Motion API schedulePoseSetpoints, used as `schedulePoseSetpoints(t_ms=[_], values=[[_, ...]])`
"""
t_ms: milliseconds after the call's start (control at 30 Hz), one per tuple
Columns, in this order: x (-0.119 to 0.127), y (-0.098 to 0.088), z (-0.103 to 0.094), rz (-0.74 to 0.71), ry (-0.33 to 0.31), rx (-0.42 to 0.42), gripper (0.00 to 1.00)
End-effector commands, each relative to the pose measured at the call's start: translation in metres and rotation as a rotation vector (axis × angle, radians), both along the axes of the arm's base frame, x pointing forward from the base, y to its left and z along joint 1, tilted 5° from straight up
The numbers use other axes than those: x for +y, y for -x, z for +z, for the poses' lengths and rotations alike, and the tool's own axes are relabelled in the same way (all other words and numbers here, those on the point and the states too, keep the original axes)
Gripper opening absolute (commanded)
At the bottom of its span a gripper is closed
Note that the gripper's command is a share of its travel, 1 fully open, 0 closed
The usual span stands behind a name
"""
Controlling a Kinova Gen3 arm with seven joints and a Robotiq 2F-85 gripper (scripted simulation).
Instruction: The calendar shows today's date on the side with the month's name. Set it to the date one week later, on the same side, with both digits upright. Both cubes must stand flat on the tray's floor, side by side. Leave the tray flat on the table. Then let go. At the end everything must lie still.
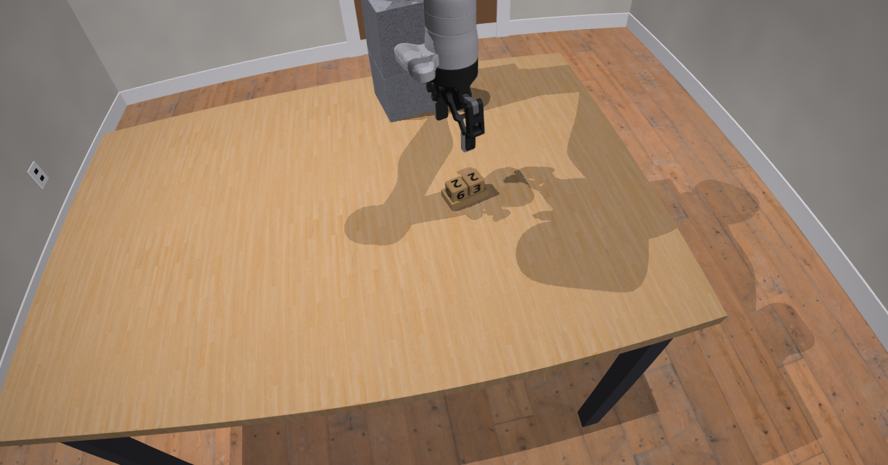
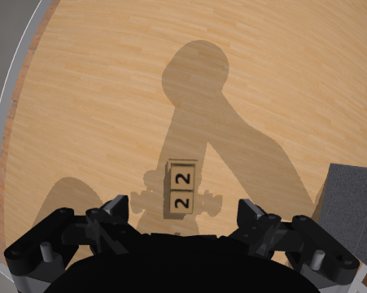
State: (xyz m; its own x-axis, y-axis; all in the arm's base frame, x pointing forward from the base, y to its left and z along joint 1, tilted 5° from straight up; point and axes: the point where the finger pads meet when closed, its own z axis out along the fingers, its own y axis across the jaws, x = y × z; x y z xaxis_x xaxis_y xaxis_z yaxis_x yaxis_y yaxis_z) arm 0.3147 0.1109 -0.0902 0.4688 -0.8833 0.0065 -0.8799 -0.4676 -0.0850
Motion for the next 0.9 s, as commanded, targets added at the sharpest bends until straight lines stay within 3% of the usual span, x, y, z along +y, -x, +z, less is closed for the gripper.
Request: schedulePoseSetpoints(t_ms=[0,500,867], values=[[0.0,-0.0004,0.0004,-0.001,0.0,-0.001,1.0],[0.0003,-0.0005,-0.0004,-0.05,-0.004,0.0,1.0],[0.0009,-0.0009,-0.0026,-0.175,-0.015,0.004,1.0]])
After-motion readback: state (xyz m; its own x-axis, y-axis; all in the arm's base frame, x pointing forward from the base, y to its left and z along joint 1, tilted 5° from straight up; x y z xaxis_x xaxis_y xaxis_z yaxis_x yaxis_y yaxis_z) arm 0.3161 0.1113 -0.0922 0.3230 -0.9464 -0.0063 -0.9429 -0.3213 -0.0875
